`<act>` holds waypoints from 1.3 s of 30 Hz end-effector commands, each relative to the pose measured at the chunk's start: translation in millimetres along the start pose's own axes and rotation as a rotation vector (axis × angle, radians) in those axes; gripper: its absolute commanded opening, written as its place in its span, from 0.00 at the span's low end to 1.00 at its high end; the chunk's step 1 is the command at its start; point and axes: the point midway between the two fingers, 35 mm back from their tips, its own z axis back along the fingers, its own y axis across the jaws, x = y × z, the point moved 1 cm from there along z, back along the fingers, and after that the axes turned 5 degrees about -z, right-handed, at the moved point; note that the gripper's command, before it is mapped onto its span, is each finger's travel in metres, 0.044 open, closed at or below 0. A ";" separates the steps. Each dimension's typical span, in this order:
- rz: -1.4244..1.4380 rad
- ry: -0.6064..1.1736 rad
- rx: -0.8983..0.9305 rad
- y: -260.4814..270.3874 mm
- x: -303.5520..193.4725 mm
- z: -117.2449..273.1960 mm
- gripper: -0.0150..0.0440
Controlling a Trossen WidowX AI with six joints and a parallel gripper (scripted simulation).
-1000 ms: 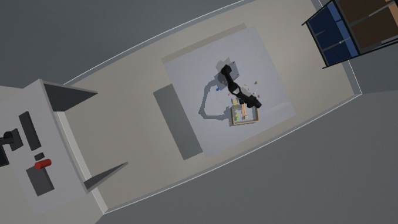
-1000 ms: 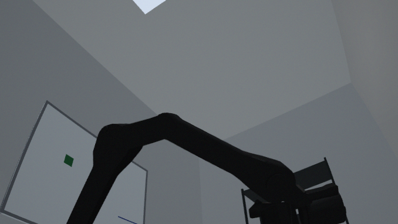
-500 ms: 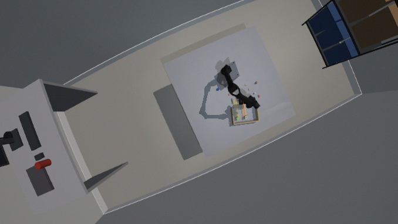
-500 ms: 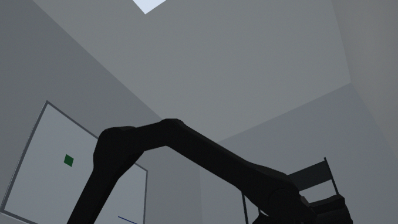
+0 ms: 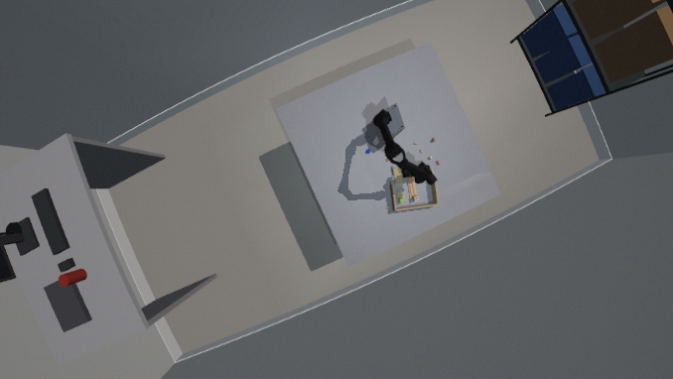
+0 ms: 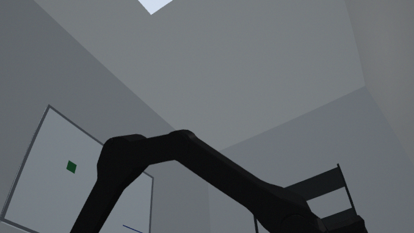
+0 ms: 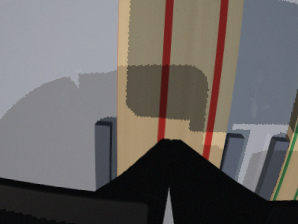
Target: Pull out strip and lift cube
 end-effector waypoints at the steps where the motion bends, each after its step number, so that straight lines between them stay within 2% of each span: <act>1: 0.009 0.007 -0.009 -1.1 -4.0 -9.8 0.25; 39: 0.009 0.007 -0.010 -1.5 -4.3 -18.3 0.25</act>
